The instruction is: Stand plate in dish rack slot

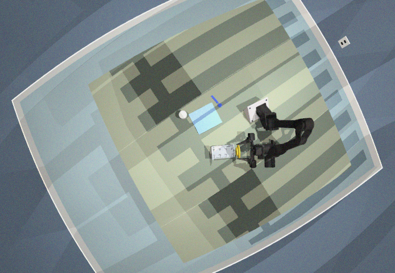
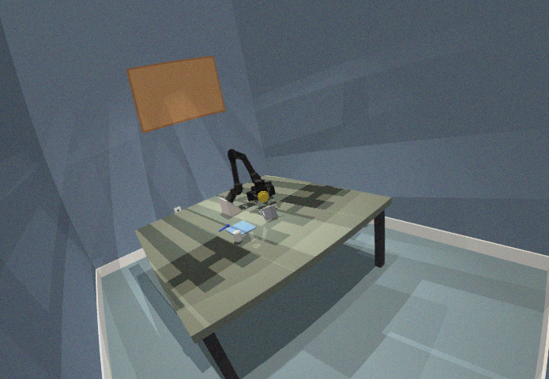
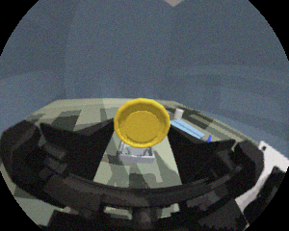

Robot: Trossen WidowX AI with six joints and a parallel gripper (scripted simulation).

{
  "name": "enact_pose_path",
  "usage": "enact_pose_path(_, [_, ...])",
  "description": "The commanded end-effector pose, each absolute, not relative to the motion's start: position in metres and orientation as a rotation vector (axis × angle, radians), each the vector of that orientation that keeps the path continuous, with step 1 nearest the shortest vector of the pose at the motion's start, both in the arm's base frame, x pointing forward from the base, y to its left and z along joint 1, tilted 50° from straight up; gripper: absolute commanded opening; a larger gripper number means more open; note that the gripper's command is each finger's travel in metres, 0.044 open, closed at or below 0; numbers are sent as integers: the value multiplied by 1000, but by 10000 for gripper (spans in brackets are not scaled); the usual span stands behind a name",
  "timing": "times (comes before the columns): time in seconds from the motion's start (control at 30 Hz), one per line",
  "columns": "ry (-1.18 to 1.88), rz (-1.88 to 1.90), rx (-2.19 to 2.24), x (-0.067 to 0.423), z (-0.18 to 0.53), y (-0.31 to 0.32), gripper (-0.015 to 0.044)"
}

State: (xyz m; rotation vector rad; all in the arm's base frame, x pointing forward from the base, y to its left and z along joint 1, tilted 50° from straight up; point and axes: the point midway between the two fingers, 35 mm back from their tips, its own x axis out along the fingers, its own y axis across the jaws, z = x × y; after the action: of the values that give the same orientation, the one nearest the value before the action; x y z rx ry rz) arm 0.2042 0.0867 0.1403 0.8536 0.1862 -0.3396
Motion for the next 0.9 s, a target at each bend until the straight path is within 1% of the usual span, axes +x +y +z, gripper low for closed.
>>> enact_pose_path(0.0, [174,-340,866,204,142,86,0])
enact_pose_path(0.53, [176,-338,872,223,118,104,0])
enact_pose_path(0.87, [174,-337,880,234,113,102,0])
